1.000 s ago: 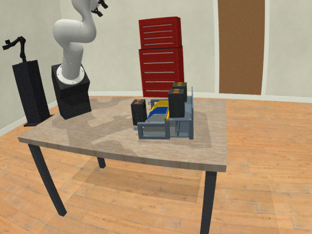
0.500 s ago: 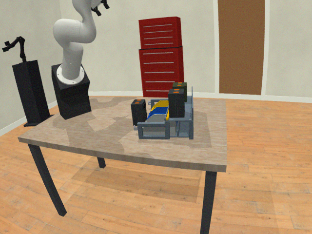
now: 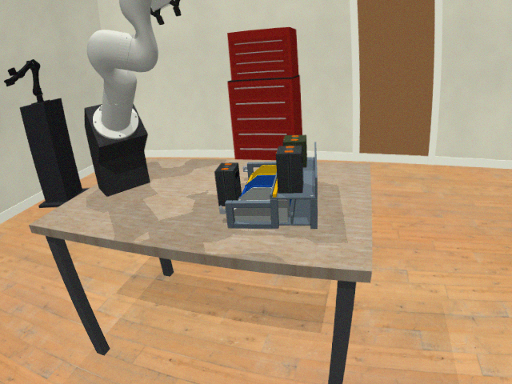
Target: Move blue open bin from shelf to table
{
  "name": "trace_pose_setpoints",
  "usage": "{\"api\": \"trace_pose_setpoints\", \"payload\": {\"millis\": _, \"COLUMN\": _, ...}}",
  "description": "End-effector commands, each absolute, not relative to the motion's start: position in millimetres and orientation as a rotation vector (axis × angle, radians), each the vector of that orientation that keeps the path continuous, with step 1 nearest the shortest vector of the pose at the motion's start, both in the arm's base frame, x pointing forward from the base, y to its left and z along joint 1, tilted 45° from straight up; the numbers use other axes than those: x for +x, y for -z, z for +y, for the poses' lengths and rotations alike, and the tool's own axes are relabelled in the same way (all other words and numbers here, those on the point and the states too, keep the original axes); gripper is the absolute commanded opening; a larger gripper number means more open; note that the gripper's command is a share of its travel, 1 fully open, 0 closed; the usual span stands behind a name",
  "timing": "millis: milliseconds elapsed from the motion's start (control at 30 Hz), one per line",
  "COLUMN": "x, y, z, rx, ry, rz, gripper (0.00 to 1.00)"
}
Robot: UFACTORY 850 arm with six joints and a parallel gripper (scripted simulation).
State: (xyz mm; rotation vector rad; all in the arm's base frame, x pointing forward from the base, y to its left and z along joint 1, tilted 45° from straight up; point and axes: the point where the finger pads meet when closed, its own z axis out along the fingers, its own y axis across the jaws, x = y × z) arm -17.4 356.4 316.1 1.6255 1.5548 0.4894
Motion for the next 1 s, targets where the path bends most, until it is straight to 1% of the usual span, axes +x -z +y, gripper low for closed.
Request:
{"api": "trace_pose_setpoints", "payload": {"millis": 0, "x": -17.7, "y": -316.5, "z": 356.9, "rx": 1.626, "ry": -0.484, "rz": 1.557, "gripper": 1.0}}
{"api": "trace_pose_setpoints", "payload": {"millis": 33, "x": -17.7, "y": -316.5, "z": 356.9, "rx": 1.626, "ry": -0.484, "rz": 1.557, "gripper": 1.0}}
{"api": "trace_pose_setpoints", "payload": {"millis": 200, "x": -17.6, "y": -316.5, "z": 356.9, "rx": 1.619, "ry": -0.185, "rz": 1.684, "gripper": 1.0}}
{"api": "trace_pose_setpoints", "payload": {"millis": 600, "x": -17.6, "y": -316.5, "z": 356.9, "rx": 1.619, "ry": -0.185, "rz": 1.684, "gripper": 1.0}}
{"api": "trace_pose_setpoints", "payload": {"millis": 767, "x": -17.6, "y": -316.5, "z": 356.9, "rx": 1.613, "ry": -0.093, "rz": 1.718, "gripper": 1.0}}
{"api": "trace_pose_setpoints", "payload": {"millis": 967, "x": -17.6, "y": -316.5, "z": 356.9, "rx": 1.613, "ry": -0.093, "rz": 1.718, "gripper": 1.0}}
